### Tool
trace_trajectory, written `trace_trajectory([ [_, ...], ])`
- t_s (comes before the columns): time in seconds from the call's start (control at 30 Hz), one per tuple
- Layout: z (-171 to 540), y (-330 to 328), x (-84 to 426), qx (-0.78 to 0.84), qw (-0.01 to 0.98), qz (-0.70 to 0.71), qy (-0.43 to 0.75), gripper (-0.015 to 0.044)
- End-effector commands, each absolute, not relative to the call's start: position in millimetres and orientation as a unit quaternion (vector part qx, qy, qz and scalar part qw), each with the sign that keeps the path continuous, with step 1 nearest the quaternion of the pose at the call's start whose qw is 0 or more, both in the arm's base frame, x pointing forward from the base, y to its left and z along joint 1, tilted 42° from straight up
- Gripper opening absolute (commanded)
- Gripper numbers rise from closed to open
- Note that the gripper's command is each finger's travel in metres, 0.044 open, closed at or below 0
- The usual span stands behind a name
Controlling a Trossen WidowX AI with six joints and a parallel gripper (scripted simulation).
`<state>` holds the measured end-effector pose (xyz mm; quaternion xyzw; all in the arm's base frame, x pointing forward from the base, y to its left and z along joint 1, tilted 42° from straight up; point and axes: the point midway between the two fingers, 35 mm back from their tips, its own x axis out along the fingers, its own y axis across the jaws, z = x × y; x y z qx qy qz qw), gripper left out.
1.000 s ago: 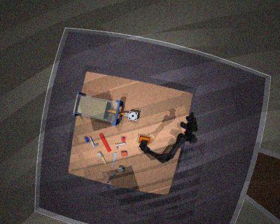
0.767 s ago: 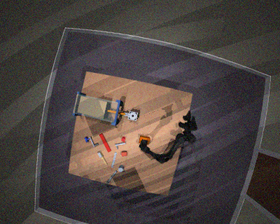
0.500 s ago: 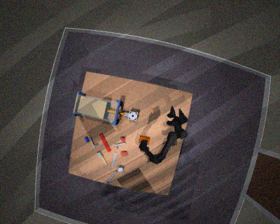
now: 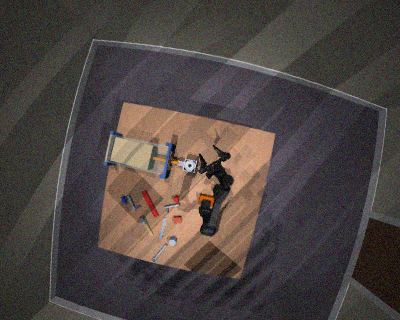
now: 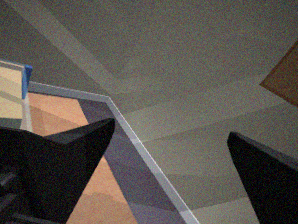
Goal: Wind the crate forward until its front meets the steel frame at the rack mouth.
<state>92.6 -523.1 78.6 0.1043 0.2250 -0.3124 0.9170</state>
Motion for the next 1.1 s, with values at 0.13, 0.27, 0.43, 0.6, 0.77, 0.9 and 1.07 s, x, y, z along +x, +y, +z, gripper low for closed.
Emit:
trace_trajectory([
  [0.13,72,-449,201,0.380,0.862,-0.253,0.221,0.0440],
  [0.27,71,-408,241,0.488,0.808,-0.232,0.235,0.0440],
  [0.43,71,-350,281,0.607,0.717,-0.218,0.265,0.0440],
  [0.6,72,-288,311,0.702,0.605,-0.221,0.304,0.0440],
  [0.77,74,-224,328,0.769,0.479,-0.242,0.346,0.0440],
  [0.9,76,-172,334,0.802,0.373,-0.274,0.378,0.0440],
  [1.07,80,-110,330,0.815,0.240,-0.331,0.410,0.0440],
])
